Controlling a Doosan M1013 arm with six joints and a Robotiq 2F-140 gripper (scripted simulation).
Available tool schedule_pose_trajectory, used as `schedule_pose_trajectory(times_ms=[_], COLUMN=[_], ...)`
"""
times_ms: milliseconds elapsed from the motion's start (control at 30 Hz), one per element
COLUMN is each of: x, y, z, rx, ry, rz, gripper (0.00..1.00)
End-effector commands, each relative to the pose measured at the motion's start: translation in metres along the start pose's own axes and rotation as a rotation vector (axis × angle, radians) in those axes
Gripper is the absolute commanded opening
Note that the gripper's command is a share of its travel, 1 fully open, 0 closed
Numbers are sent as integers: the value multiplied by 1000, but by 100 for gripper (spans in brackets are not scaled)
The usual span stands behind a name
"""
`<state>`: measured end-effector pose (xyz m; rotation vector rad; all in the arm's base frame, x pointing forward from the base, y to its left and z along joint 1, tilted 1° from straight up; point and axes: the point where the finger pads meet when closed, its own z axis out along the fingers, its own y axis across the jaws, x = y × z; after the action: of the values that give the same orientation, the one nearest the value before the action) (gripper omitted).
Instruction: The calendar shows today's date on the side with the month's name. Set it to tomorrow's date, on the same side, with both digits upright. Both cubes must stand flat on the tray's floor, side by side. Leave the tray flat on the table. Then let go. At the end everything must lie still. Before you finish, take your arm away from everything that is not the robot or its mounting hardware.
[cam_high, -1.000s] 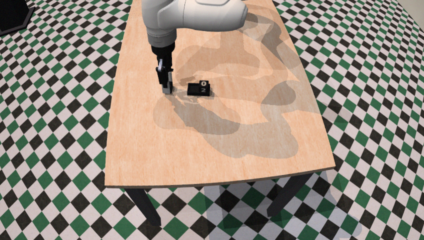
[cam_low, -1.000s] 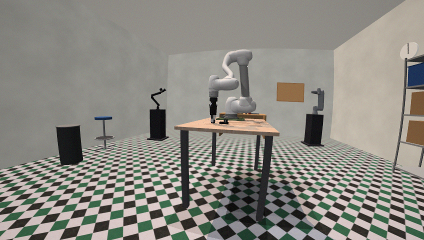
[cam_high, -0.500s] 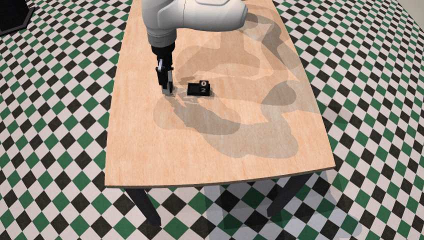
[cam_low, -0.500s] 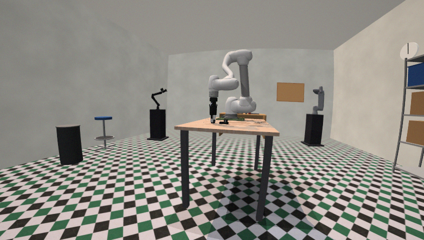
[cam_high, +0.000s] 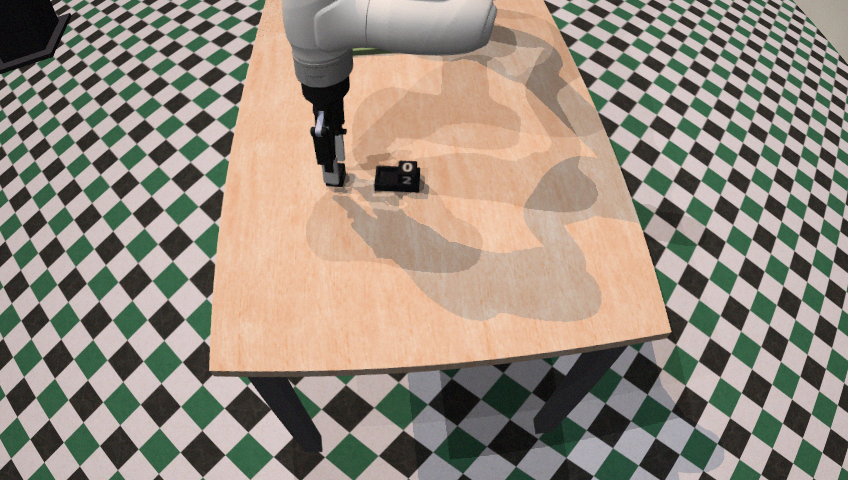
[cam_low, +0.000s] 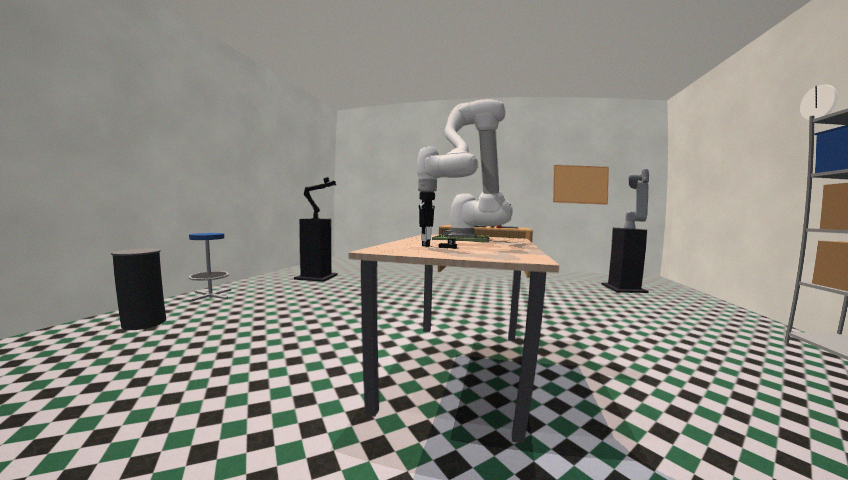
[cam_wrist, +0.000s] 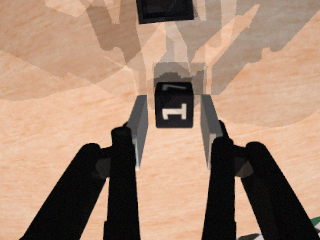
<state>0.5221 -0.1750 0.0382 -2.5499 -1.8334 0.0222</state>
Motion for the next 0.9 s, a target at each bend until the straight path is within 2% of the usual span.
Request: schedule_pose_trajectory(times_ms=[0, 367, 667, 700, 867], x=[0, 0, 0, 0, 0], y=[0, 0, 0, 0, 0], z=[-11, -66, -75, -75, -75], rx=[0, 0, 0, 0, 0], ry=[0, 0, 0, 0, 0], rz=[0, 0, 0, 0, 0], gripper=[29, 29, 29, 100, 100])
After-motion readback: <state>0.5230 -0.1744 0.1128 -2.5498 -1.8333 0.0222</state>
